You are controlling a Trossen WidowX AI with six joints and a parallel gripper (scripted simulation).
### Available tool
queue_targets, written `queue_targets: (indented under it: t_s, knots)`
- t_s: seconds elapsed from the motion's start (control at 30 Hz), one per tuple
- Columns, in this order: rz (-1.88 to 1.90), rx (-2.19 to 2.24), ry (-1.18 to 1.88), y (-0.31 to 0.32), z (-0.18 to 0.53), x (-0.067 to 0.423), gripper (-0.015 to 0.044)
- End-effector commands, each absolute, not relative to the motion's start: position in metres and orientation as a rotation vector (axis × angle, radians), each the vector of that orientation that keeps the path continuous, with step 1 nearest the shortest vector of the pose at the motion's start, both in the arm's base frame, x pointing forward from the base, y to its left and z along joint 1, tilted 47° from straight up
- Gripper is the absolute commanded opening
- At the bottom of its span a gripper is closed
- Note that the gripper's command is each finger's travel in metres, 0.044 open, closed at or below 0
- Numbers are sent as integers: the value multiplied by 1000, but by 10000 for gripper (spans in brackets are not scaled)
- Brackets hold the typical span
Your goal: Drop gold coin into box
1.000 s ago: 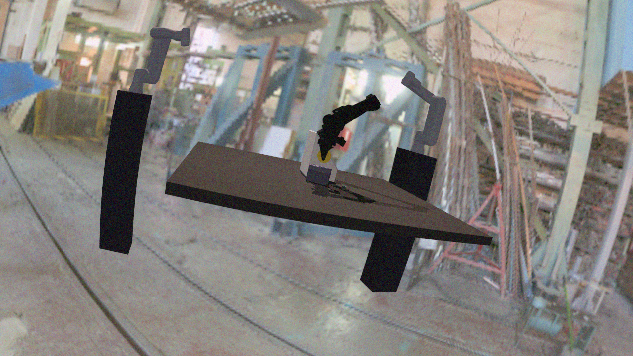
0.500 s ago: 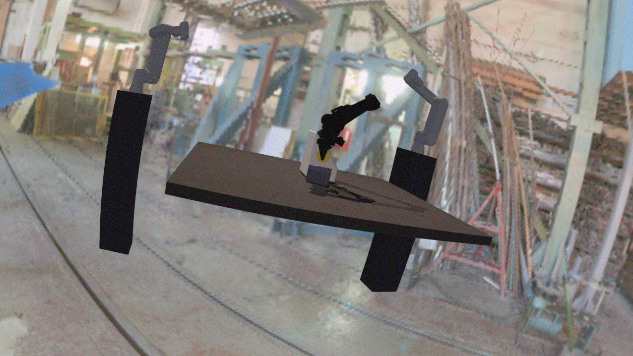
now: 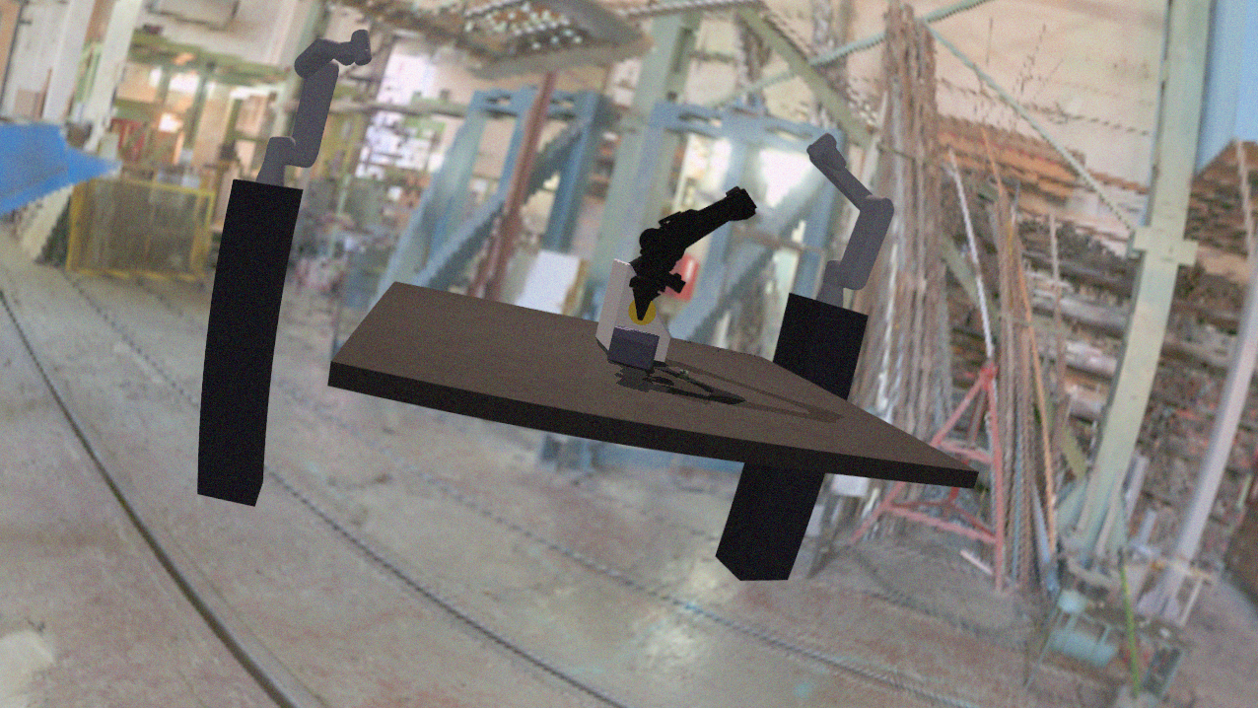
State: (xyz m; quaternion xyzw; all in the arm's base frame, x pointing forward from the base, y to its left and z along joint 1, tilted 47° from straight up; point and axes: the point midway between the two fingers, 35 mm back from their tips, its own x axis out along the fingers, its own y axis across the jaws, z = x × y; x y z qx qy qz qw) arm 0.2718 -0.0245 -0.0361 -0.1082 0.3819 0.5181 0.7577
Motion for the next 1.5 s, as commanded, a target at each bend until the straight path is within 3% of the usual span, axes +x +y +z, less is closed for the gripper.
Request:
queue_targets:
  t_s: [0.0,1.07,1.27,1.47]
  knots:
    - [1130,-226,835,-21,-38,270,0]
    - [1131,-227,834,-12,-47,271,0]
    - [1129,-237,833,-15,-45,273,157]
    - [1129,-237,833,-15,-45,273,161]
